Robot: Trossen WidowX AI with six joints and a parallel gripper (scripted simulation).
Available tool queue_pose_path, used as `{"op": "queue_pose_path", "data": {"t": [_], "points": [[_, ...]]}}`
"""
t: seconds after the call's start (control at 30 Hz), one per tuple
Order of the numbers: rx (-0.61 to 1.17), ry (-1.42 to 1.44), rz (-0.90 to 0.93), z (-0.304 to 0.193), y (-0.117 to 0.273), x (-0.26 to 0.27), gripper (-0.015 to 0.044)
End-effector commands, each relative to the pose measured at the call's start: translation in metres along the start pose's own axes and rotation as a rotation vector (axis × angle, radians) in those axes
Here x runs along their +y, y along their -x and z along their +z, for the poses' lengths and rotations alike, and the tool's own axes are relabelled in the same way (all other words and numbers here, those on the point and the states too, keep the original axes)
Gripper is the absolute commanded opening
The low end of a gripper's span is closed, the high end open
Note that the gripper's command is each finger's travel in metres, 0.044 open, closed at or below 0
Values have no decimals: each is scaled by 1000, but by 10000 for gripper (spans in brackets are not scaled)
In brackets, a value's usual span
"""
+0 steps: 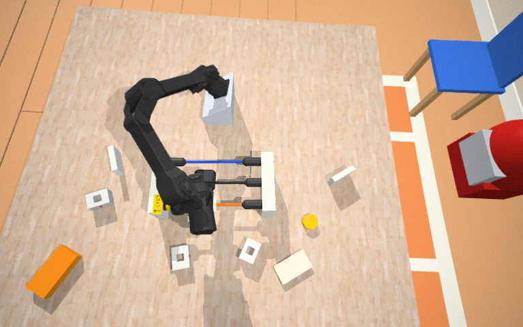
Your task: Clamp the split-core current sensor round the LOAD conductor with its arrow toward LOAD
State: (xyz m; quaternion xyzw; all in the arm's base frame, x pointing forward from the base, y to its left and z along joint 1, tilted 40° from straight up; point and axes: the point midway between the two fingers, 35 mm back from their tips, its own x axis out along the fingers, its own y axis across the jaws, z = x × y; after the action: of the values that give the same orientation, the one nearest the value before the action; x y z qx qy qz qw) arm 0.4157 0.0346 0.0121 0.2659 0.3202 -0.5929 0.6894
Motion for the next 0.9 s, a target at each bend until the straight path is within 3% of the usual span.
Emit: {"op": "queue_pose_path", "data": {"t": [0.0,0.53,0.7,0.87], "points": [[0,0,0,0,0,0,26],[3,2,28,-1,3,0,440],[16,12,202,-7,23,-2,440],[16,12,203,-7,19,-1,440]]}}
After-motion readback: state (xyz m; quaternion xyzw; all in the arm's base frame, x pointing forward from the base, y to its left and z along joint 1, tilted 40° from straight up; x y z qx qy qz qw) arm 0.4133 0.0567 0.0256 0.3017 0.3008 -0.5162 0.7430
